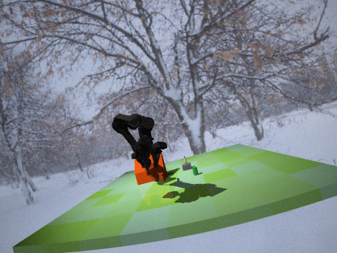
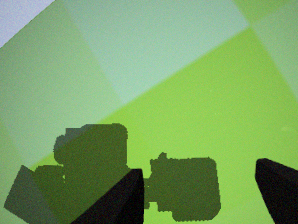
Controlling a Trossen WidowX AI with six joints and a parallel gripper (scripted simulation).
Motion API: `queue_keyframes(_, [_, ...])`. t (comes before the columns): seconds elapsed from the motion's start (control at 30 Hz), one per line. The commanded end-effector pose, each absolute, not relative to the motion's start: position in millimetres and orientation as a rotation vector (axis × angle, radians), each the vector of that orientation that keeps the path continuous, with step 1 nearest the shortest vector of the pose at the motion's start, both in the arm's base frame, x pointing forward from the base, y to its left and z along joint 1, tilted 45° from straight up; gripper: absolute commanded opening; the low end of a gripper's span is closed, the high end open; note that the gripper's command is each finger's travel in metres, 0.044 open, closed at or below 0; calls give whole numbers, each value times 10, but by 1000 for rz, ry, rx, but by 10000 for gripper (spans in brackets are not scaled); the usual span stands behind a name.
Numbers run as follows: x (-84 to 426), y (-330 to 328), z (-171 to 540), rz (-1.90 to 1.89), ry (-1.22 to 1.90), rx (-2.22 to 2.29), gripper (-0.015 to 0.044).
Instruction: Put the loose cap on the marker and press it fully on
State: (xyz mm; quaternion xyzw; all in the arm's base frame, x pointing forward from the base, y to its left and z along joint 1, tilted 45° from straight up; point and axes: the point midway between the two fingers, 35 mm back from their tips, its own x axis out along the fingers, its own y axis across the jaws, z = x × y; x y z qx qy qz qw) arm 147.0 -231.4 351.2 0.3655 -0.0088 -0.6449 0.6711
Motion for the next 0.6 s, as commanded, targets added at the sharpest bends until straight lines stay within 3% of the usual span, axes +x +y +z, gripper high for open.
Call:
queue_keyframes(0.0, [1959,-2185,3138,-1356,306,634,245])
queue_keyframes(0.3, [2952,-1318,2146,-904,1007,-47,245])
queue_keyframes(0.57, [3209,-311,1340,-395,1406,-805,245])
